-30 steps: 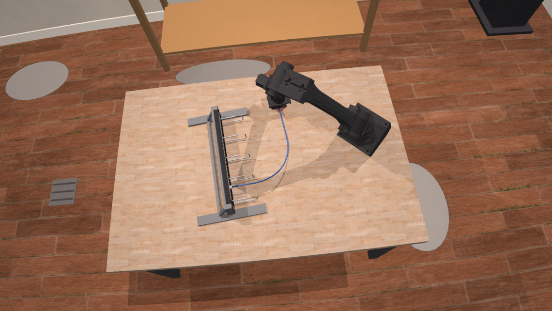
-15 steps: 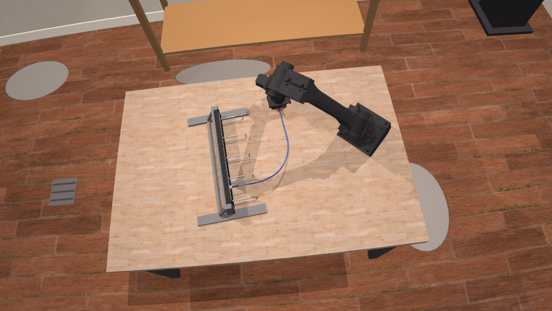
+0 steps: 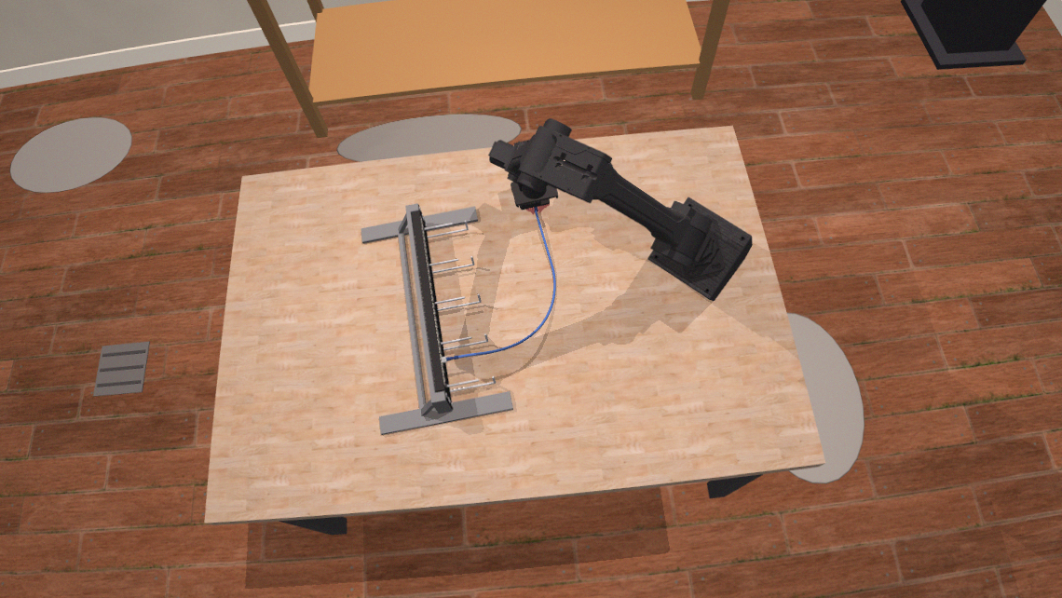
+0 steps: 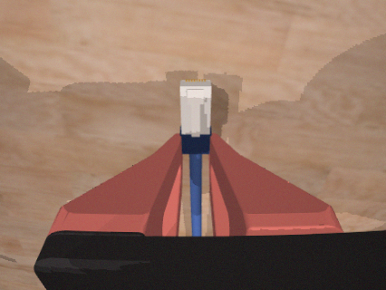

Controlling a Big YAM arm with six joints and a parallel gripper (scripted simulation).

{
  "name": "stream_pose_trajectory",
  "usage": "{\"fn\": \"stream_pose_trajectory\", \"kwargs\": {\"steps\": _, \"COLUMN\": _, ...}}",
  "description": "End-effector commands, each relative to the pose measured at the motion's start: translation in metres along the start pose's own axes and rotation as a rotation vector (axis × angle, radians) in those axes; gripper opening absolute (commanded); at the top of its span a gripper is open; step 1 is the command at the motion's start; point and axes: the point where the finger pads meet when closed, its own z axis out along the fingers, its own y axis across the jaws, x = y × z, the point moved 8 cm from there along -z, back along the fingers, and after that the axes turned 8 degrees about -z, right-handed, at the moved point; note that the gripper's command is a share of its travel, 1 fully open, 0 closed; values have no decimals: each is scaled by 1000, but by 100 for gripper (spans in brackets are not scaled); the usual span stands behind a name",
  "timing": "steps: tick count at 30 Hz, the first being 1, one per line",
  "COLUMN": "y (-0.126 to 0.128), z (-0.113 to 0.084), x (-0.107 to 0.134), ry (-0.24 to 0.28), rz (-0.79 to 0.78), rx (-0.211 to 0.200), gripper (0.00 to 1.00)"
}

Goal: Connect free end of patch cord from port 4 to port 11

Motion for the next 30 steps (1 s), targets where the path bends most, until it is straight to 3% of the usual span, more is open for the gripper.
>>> {"fn": "stream_pose_trajectory", "kwargs": {"steps": 1, "y": -2, "z": -11, "x": -6, "ry": -12, "rz": -2, "rx": -5, "gripper": 0}}
{"fn": "stream_pose_trajectory", "kwargs": {"steps": 12, "y": -1, "z": -36, "x": -8, "ry": -23, "rz": -1, "rx": -13, "gripper": 0}}
{"fn": "stream_pose_trajectory", "kwargs": {"steps": 30, "y": 4, "z": -60, "x": -15, "ry": -35, "rz": -8, "rx": -22, "gripper": 0}}
